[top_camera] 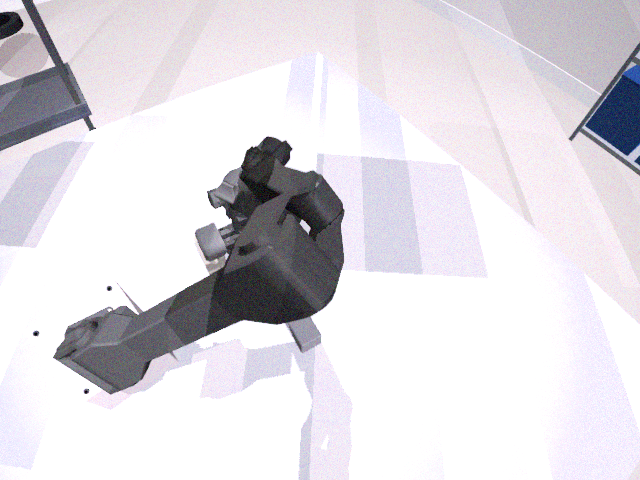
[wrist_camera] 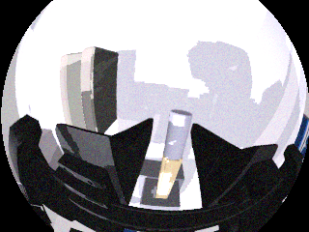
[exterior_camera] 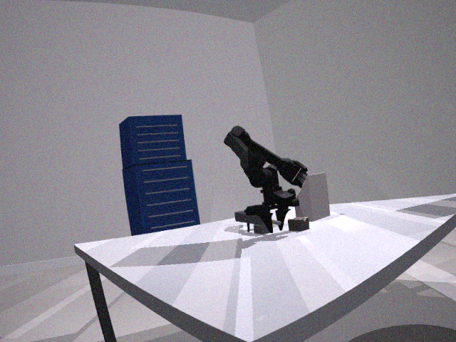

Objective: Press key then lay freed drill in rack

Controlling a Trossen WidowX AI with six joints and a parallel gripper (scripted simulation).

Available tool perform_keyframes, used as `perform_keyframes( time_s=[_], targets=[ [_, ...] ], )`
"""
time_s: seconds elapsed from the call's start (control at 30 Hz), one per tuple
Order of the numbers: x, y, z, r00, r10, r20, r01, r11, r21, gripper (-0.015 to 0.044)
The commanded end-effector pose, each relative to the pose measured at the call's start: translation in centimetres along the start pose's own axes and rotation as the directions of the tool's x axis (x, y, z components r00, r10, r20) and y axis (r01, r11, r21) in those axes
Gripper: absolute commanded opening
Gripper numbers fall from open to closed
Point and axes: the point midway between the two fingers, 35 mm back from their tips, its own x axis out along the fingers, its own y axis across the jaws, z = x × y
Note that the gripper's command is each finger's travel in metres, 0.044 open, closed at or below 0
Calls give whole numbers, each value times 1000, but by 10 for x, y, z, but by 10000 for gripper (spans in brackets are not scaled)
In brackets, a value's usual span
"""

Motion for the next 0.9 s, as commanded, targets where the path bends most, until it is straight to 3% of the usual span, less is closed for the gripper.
perform_keyframes(
  time_s=[0.0, 0.07, 0.17, 0.87],
  targets=[
    [0, 0, 0, 1000, 0, 0, 0, 1000, 0, 72],
    [0, 0, 0, 1000, 0, 0, 0, 1000, 0, 20],
    [0, 0, 0, 1000, 0, 0, 0, 1000, 0, 0],
    [-3, 2, 0, 1000, -1, -6, 1, 1000, -5, 0]
  ],
)
